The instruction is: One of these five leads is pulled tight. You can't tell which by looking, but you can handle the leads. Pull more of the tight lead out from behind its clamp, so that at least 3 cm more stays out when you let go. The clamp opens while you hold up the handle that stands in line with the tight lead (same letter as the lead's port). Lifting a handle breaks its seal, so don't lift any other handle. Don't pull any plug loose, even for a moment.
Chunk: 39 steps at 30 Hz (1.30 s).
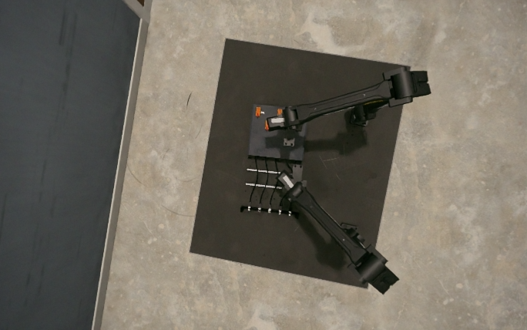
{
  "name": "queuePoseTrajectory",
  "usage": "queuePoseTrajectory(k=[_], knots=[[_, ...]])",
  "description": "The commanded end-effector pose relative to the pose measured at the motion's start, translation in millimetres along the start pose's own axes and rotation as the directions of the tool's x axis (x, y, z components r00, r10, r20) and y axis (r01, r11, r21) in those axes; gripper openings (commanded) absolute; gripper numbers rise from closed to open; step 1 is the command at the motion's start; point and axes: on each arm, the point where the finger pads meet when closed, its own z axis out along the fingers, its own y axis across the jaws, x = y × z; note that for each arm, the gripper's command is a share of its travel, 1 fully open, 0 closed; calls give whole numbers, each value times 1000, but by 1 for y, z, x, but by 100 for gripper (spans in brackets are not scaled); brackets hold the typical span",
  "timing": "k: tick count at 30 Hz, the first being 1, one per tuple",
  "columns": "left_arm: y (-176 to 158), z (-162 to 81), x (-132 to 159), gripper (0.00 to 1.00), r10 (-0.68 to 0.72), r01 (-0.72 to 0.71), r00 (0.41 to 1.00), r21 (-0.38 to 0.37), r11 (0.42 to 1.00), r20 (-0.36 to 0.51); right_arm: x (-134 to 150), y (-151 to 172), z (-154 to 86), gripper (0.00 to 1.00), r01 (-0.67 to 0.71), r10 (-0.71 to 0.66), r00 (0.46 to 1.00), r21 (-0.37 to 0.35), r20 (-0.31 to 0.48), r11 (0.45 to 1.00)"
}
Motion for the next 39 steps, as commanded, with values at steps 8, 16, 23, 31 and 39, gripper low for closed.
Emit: queuePoseTrajectory(k=[8,16,23,31,39], knots=[[9,-30,-12,70,-1,3,999,-44,999,35,-4,-13,-62,64,2,-2,1000,15,2,1000],[18,-35,-6,70,0,1,1000,-19,1000,14,-8,-17,-49,64,0,0,1000,-10,-4,1000],[7,-45,0,70,7,-7,1000,12,1000,-10,-7,-16,-54,64,-2,2,1000,5,1,1000],[3,-38,3,70,5,-5,1000,22,1000,-17,-2,-11,-45,64,-3,3,1000,-10,-4,1000],[14,-62,6,100,-319,327,938,-41,944,135,-24,6,-62,64,-152,145,987,126,64,980]])
